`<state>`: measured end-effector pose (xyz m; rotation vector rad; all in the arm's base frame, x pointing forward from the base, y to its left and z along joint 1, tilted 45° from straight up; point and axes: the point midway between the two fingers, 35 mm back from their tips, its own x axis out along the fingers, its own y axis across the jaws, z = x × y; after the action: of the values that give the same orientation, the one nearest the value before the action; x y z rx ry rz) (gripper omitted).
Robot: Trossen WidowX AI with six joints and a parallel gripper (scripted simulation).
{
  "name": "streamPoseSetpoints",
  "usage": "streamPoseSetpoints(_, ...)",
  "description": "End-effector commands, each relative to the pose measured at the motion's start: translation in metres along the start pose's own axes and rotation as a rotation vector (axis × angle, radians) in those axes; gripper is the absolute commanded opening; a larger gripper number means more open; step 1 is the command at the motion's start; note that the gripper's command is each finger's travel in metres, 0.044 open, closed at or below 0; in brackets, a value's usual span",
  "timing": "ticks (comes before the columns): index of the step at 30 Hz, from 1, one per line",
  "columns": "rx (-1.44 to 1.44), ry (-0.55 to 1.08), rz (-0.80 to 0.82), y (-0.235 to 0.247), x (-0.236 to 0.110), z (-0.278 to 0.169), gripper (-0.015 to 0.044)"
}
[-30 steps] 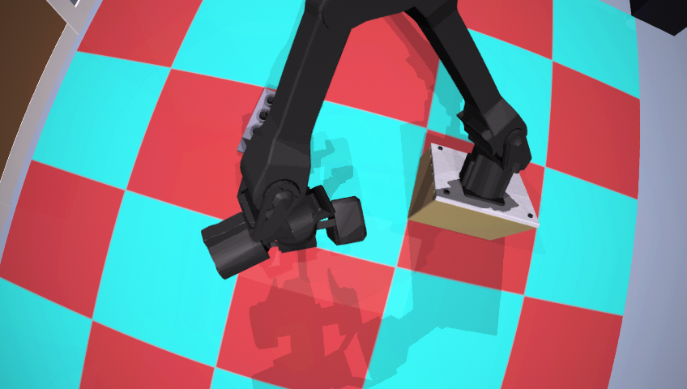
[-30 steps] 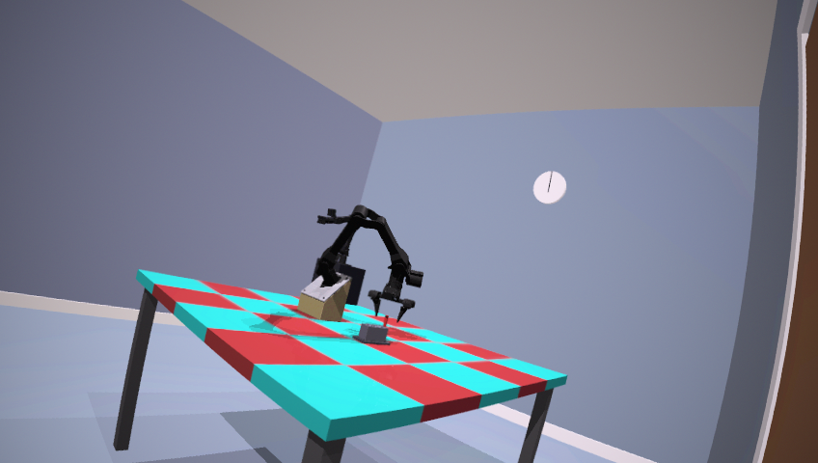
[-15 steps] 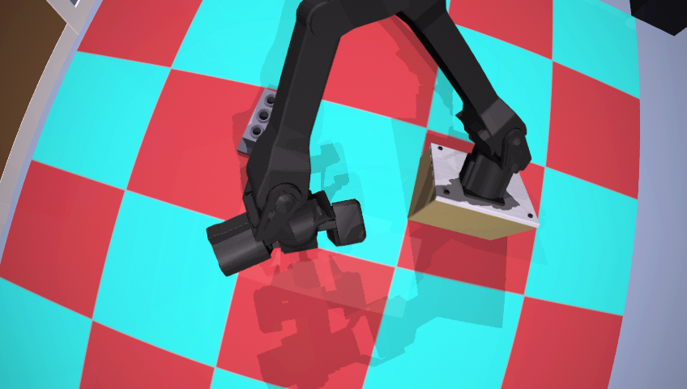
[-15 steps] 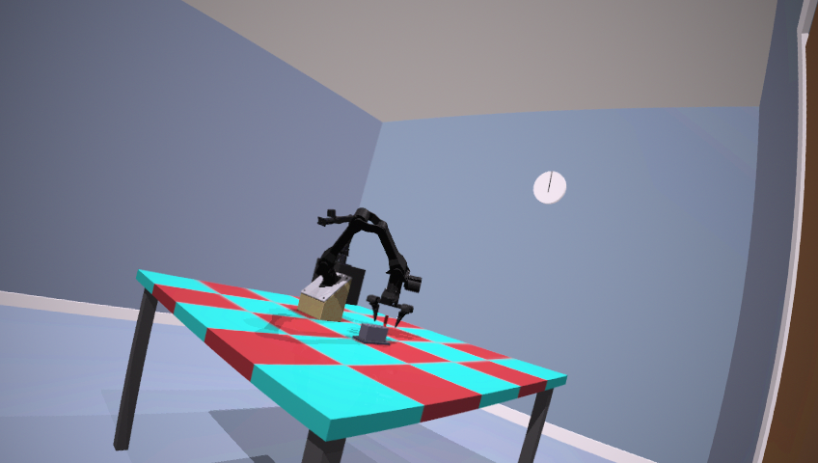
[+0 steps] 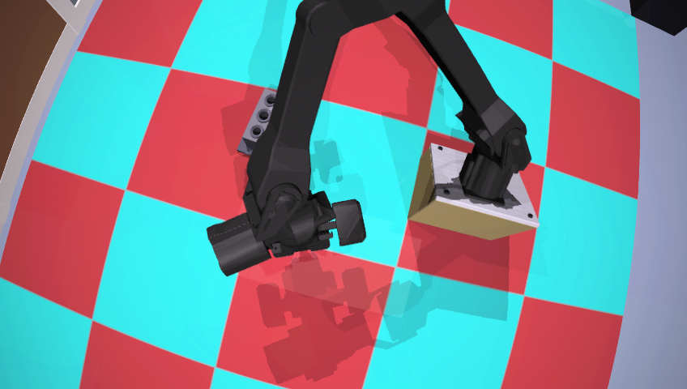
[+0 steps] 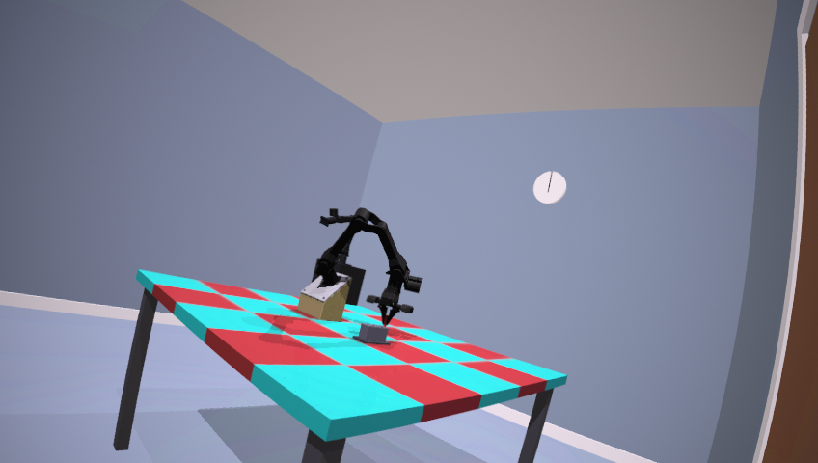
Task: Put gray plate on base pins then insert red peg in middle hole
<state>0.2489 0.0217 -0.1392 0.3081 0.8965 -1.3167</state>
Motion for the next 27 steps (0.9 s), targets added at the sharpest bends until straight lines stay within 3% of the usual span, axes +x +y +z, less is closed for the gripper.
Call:
streamPoseSetpoints(1, -0.004, -0.005, 0.001, 0.000, 0.000, 0.001, 0.0000)
streamPoseSetpoints(13, -0.004, -0.005, 0.002, 0.001, -0.003, 0.001, 0.0000)
streamPoseSetpoints(27, -0.005, 0.001, 0.005, 0.006, -0.043, 0.000, 0.0000)
